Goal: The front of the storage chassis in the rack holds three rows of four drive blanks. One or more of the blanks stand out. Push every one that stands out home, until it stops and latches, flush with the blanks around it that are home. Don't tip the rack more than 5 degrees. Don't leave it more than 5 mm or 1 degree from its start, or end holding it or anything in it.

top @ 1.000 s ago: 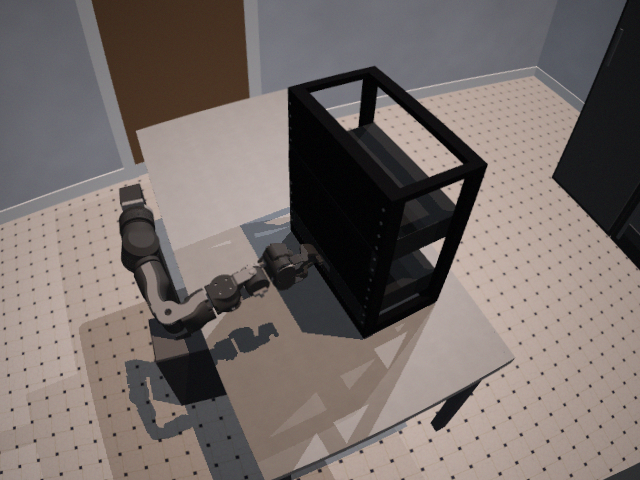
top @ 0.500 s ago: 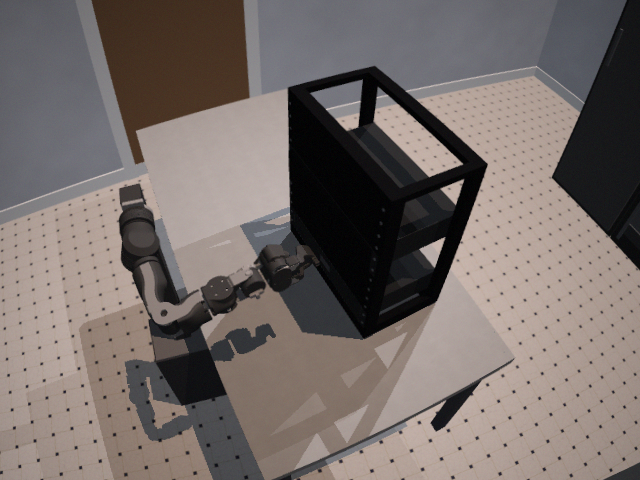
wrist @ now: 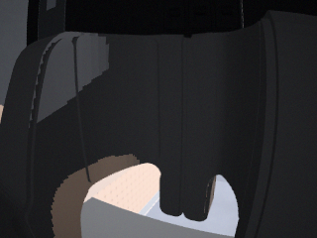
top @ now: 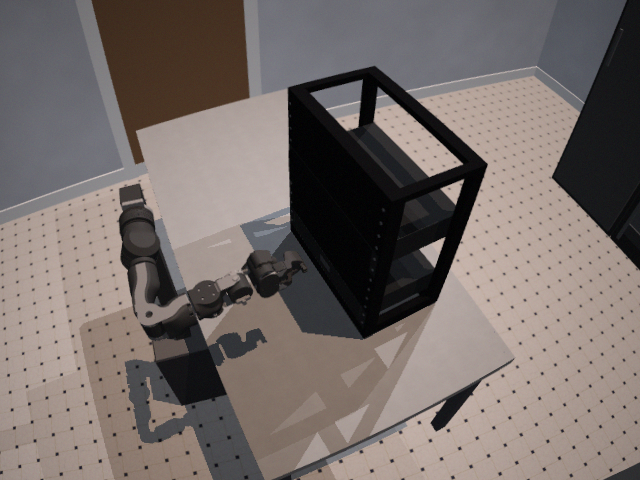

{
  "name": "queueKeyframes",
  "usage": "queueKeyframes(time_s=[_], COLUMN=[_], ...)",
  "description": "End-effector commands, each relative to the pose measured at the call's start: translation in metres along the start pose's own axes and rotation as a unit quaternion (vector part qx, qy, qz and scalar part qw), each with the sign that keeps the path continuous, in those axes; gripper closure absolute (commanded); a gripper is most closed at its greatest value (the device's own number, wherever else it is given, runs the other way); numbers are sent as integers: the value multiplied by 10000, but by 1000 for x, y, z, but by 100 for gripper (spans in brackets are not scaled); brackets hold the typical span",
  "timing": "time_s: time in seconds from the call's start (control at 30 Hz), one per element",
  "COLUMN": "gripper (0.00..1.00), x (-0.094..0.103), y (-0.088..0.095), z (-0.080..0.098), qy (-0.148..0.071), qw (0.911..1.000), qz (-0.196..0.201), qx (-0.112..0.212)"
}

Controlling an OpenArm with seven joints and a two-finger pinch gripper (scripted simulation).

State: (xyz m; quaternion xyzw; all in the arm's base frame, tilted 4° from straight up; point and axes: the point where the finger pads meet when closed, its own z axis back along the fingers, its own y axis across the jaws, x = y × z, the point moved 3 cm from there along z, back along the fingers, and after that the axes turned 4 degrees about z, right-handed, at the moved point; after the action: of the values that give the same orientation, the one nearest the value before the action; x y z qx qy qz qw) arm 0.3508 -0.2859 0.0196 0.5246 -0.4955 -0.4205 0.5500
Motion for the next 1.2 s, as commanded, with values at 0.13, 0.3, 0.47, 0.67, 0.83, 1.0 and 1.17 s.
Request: queueKeyframes(time_s=[0.13,0.3,0.47,0.67,0.83,1.0,1.17], gripper=[100,100,100,100,100,100,100], x=[-1,-1,0,0,1,1,1], y=[1,0,-1,-2,-3,-3,-4], z=[16,26,46,74,90,100,107], qy=[25,24,20,16,14,13,10], qw=[10000,10000,10000,10000,10000,10000,10000], qz=[-33,-32,-30,-26,-25,-24,-25], qx=[64,63,62,59,58,57,56])
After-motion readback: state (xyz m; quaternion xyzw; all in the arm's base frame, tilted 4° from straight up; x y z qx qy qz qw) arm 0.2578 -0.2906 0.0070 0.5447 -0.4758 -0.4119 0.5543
